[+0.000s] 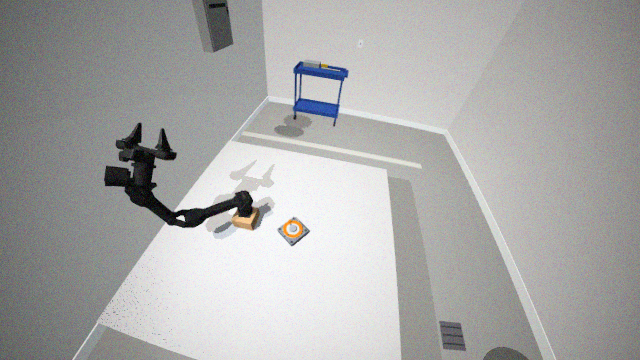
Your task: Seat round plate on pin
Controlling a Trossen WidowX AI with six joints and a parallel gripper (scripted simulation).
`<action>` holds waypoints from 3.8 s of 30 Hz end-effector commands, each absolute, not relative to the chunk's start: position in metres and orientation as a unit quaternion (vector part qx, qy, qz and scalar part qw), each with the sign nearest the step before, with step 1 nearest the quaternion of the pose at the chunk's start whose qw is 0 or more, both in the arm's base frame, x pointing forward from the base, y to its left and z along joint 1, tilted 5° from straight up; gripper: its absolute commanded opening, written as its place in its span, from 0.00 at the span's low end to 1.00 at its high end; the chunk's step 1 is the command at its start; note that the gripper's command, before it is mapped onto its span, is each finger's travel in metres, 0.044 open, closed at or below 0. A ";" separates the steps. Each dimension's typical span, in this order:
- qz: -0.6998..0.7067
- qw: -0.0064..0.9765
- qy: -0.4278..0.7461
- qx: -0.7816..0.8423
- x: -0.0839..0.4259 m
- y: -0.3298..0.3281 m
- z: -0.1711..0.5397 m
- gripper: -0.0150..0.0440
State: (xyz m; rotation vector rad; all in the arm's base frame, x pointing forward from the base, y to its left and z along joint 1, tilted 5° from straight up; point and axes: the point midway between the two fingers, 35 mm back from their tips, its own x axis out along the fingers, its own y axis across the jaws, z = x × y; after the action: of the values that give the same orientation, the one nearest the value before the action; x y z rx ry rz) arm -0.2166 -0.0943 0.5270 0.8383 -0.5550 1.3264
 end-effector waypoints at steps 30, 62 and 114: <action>0.216 0.931 0.208 0.208 0.194 0.099 0.410 0.25; -0.018 0.705 0.705 0.076 0.267 -0.007 0.054 0.25; -0.018 0.704 0.706 0.076 0.240 -0.011 0.005 0.25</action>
State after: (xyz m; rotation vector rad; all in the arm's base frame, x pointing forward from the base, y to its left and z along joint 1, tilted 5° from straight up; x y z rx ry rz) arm 0.2486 -0.0079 0.0085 0.1735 1.5423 -0.0285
